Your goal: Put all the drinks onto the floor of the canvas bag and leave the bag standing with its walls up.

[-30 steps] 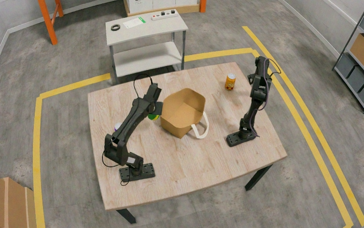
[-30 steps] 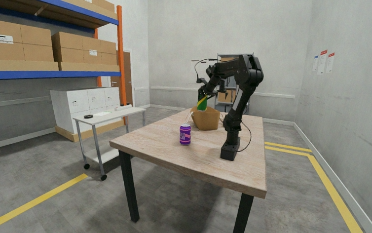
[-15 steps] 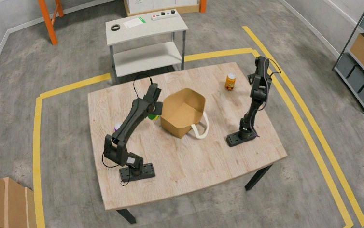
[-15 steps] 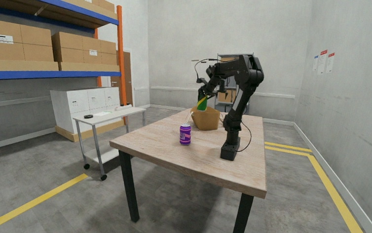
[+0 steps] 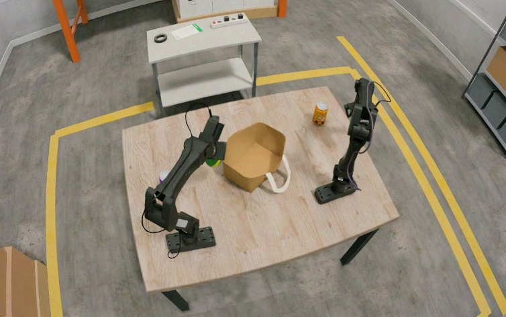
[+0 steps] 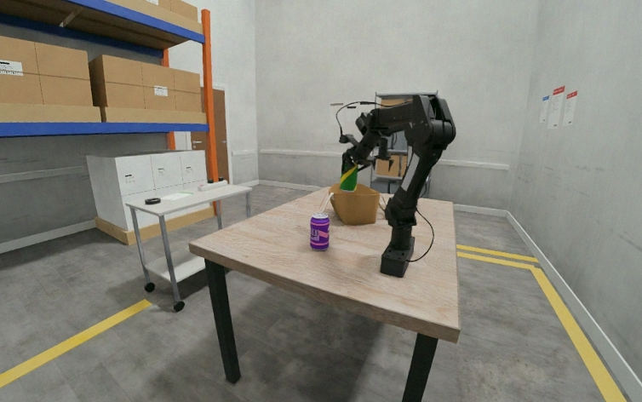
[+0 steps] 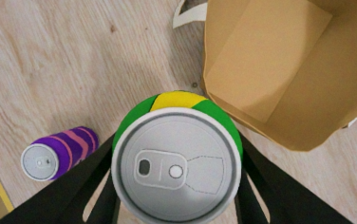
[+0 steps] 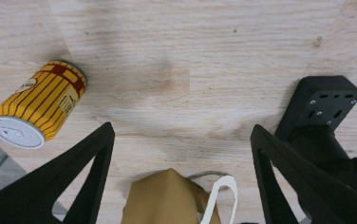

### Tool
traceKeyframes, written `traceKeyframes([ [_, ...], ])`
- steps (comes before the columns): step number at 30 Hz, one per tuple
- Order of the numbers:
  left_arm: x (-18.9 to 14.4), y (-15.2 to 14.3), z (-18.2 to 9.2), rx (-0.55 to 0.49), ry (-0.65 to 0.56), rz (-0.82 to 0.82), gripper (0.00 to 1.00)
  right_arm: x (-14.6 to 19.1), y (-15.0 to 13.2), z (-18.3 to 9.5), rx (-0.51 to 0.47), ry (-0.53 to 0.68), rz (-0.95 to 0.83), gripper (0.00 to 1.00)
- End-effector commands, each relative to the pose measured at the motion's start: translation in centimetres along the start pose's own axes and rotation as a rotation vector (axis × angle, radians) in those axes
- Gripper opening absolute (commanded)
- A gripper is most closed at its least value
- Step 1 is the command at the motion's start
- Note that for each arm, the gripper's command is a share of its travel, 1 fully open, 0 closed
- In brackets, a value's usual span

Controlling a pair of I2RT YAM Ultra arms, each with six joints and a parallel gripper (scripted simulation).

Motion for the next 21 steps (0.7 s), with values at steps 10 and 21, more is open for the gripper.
traceKeyframes([
  [10,-0.4,4.2,-1.3,-0.156,0.016,-0.051,0.7,-0.4,-0.1,-1.0,-0.036,0.033,0.002,1.0],
  [21,-2.4,5.7,-0.6,-0.154,0.002,-0.042,0.7,-0.4,-0.1,-1.0,-0.036,0.033,0.002,1.0],
])
Point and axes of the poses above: on each arm, the point where the finger pads meet when closed, its own z axis out along the fingers, its own x axis across the jaws, y = z × x, the point moved 7 cm from there along -z, back along the fingers, and after that the axes turned 8 degrees about z, right-handed, at the moved point
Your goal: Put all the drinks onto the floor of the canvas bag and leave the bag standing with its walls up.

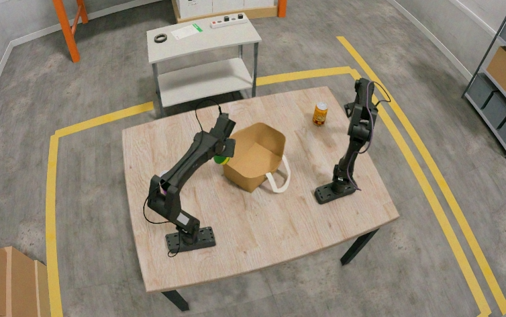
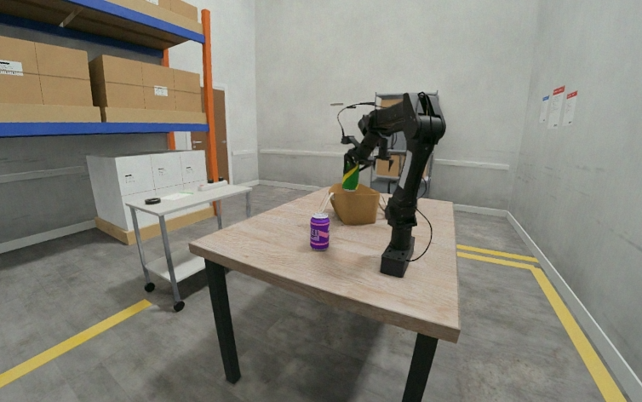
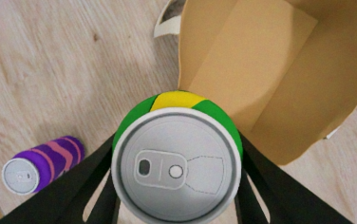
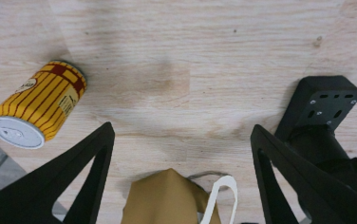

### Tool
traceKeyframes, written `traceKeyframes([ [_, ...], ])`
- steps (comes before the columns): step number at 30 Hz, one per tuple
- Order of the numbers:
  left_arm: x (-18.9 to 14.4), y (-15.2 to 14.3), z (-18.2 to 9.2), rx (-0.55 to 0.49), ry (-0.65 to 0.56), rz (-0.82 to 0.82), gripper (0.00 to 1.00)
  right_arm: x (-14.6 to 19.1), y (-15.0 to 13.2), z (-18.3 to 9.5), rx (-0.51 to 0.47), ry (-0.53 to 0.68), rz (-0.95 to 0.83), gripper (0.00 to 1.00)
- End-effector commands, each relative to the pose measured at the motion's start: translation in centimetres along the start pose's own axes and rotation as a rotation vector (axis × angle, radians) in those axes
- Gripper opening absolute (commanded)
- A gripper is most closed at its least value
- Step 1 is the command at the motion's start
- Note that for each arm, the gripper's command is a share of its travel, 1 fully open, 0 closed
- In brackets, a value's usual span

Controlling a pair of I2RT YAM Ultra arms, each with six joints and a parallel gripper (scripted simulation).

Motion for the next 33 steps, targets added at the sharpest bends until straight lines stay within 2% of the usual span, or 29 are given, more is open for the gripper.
traceKeyframes([
  [1,0.4,3.8,-2.2,-0.168,0.013,-0.054,0.7,-0.4,-0.1,-1.0,-0.036,0.033,0.002,1.0],
  [15,-3.3,6.3,-0.4,-0.137,0.008,-0.071,0.7,-0.4,-0.1,-1.0,-0.036,0.033,0.002,1.0],
  [18,-3.1,6.4,-0.9,-0.152,0.0,-0.063,0.7,-0.4,-0.1,-1.0,-0.036,0.033,0.002,1.0],
  [23,-4.8,7.1,0.4,-0.117,0.002,-0.066,0.7,-0.4,-0.1,-1.0,-0.036,0.033,0.002,1.0],
  [26,-3.9,7.3,-1.6,-0.171,-0.013,-0.078,0.7,-0.4,-0.1,-1.0,-0.036,0.033,0.002,1.0],
  [33,-3.7,7.0,-1.7,-0.176,-0.012,-0.073,0.7,-0.4,-0.1,-1.0,-0.036,0.033,0.002,1.0],
])
Point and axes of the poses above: on each arm, the point where the finger pads meet when closed, its own z axis out along the fingers, its own x axis across the jaws, y = z × x, the point moved 7 cm from there along -z, back along the fingers, and after that the axes turned 8 degrees about z, right-handed, at the moved point
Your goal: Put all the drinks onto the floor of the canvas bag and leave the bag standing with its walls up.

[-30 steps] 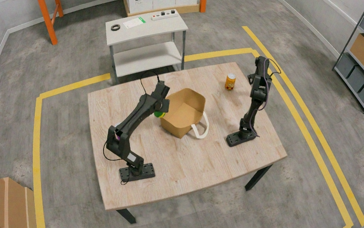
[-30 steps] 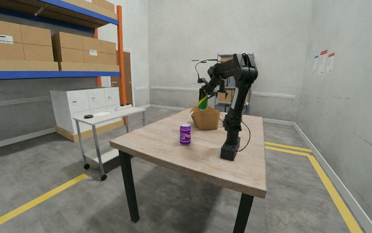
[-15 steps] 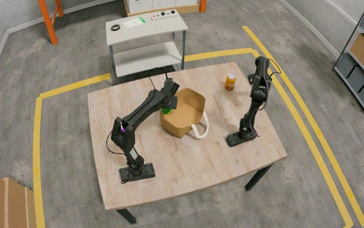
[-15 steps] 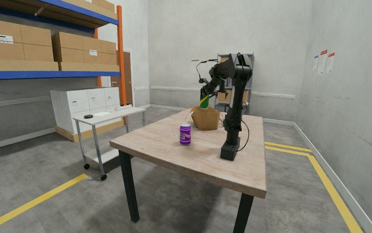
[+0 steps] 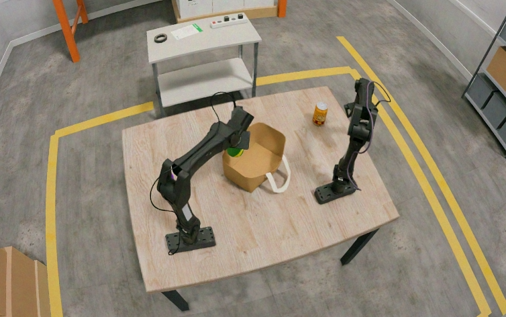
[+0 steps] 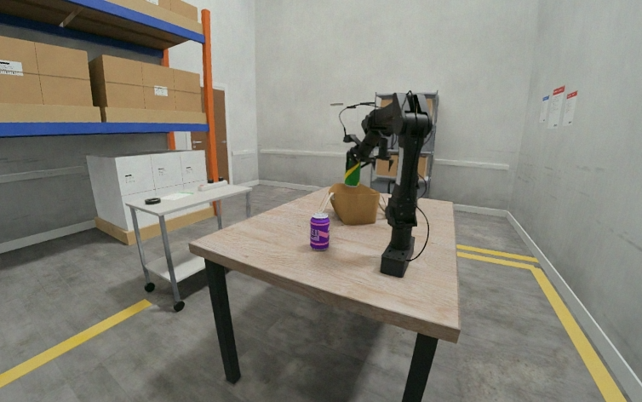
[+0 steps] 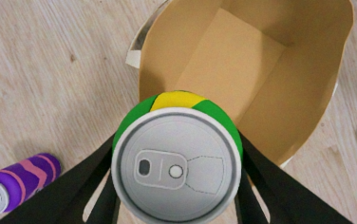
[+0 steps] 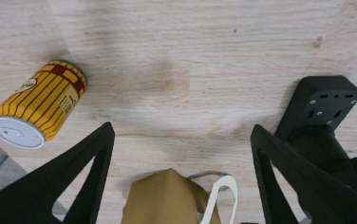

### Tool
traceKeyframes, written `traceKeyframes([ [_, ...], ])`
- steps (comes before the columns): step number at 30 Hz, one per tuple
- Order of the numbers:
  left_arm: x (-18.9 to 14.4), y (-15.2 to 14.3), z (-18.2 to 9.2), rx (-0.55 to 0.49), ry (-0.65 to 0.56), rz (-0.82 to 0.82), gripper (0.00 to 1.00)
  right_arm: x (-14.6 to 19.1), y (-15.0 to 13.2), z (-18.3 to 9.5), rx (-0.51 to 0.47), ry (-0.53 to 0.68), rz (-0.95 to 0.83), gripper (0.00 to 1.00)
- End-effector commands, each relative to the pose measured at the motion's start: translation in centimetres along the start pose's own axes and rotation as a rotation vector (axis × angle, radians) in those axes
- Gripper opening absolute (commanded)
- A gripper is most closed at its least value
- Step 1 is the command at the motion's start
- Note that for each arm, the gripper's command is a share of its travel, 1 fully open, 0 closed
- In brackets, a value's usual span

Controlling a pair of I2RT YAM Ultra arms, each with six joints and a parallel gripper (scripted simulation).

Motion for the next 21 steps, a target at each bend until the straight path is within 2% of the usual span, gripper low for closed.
traceKeyframes([
  [1,0.6,3.0,-3.4,-0.169,-0.016,-0.055,0.7,-0.4,-0.1,-1.0,-0.036,0.033,0.002,1.0],
  [4,0.3,1.2,-2.1,-0.123,-0.008,-0.041,0.7,-0.4,-0.1,-1.0,-0.036,0.033,0.002,1.0],
  [11,0.6,1.9,-2.7,-0.147,-0.01,-0.046,0.7,-0.4,-0.1,-1.0,-0.036,0.033,0.002,1.0],
  [13,0.6,1.1,-2.2,-0.126,-0.004,-0.04,0.7,-0.4,-0.1,-1.0,-0.036,0.033,0.002,1.0],
  [16,0.7,2.5,-3.3,-0.167,-0.016,-0.061,0.7,-0.4,-0.1,-1.0,-0.036,0.033,0.002,1.0],
  [19,0.2,2.6,-3.4,-0.168,-0.024,-0.058,0.7,-0.4,-0.1,-1.0,-0.036,0.033,0.002,1.0],
  [20,-0.8,2.6,-1.1,-0.115,-0.001,-0.047,0.7,-0.4,-0.1,-1.0,-0.036,0.033,0.002,1.0],
  [21,-1.1,2.9,-1.1,-0.117,-0.003,-0.047,0.7,-0.4,-0.1,-1.0,-0.036,0.033,0.002,1.0],
])
Point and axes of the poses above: on each arm, the point where the finger pads meet when closed, its own z axis out along the fingers, its own x axis across the jaws, y = z × x, the point moved 7 cm from there along -z, back along the fingers, and after that the axes turned 8 degrees about z, right-handed, at the moved point
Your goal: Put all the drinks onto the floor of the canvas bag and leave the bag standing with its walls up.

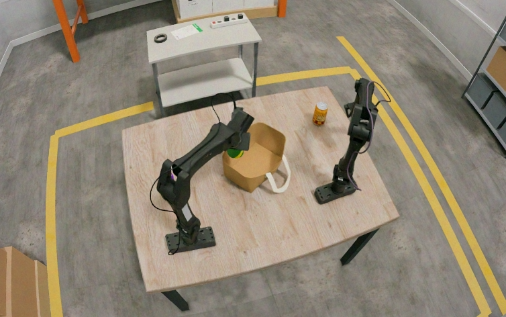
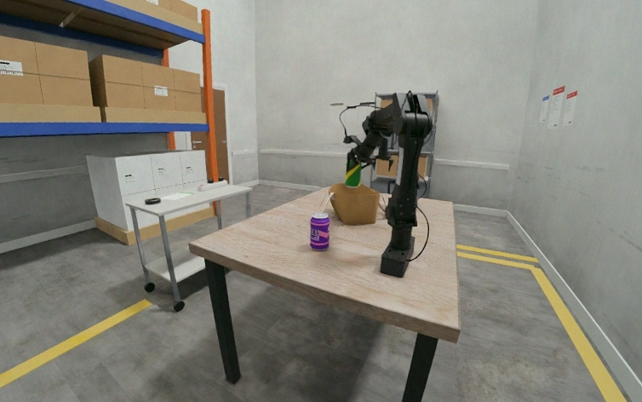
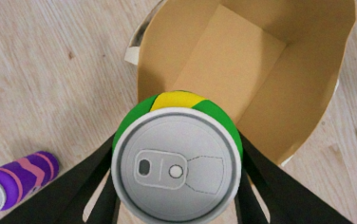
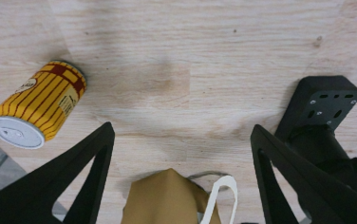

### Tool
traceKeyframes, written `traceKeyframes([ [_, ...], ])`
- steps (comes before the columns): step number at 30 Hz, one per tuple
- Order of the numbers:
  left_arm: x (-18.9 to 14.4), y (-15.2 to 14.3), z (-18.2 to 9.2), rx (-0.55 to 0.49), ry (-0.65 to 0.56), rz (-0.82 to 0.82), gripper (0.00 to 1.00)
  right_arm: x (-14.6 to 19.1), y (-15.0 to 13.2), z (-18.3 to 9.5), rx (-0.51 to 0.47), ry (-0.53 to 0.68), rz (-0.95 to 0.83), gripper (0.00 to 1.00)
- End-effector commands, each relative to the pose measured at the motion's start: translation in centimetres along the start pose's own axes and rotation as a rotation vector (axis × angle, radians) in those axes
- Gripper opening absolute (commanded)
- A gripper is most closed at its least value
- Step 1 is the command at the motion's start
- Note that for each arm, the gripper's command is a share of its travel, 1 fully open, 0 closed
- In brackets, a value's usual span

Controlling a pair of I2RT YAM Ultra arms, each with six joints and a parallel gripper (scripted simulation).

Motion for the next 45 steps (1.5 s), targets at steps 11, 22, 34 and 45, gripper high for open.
traceKeyframes([
  [11,-3.4,5.7,-0.3,-0.121,-0.004,-0.047,0.7,-0.4,-0.1,-1.0,-0.036,0.033,0.002,1.0],
  [22,-5.5,6.7,0.5,-0.085,0.0,-0.033,0.7,-0.4,-0.1,-1.0,-0.036,0.033,0.002,1.0],
  [34,-6.2,9.3,-0.2,-0.15,-0.019,-0.067,0.7,-0.4,-0.1,-1.0,-0.036,0.033,0.002,1.0],
  [45,-6.6,9.0,-1.4,-0.18,-0.042,-0.069,0.7,-0.4,-0.1,-1.0,-0.036,0.033,0.002,1.0],
])
Point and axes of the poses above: on each arm, the point where the finger pads meet when closed, its own z axis out along the fingers, its own x axis across the jaws, y = z × x, the point moved 7 cm from there along -z, back along the fingers, and after that the axes turned 8 degrees about z, right-handed, at the moved point
